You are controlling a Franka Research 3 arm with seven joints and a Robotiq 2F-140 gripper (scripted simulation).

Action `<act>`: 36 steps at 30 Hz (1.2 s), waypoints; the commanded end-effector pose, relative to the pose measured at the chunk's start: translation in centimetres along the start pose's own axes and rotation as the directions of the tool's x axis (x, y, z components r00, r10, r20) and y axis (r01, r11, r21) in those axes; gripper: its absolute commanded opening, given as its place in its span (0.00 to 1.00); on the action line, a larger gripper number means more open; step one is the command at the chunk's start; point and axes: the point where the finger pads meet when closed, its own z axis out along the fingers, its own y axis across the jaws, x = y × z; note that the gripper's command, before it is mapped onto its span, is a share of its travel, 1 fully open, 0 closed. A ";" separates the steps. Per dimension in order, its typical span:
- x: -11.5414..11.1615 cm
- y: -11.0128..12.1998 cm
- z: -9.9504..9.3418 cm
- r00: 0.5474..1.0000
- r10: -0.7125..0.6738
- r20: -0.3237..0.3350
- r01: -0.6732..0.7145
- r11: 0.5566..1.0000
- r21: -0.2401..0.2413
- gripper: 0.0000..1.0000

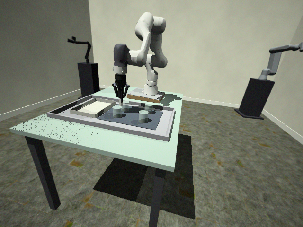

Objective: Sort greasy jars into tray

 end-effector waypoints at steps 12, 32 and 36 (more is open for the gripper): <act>-0.3 0.0 0.0 1.000 -0.001 0.002 0.001 1.000 -0.002 0.00; -0.5 0.0 0.0 1.000 -0.001 0.002 0.001 1.000 -0.002 0.00; -0.6 0.0 0.0 1.000 -0.001 0.002 0.001 1.000 -0.002 0.00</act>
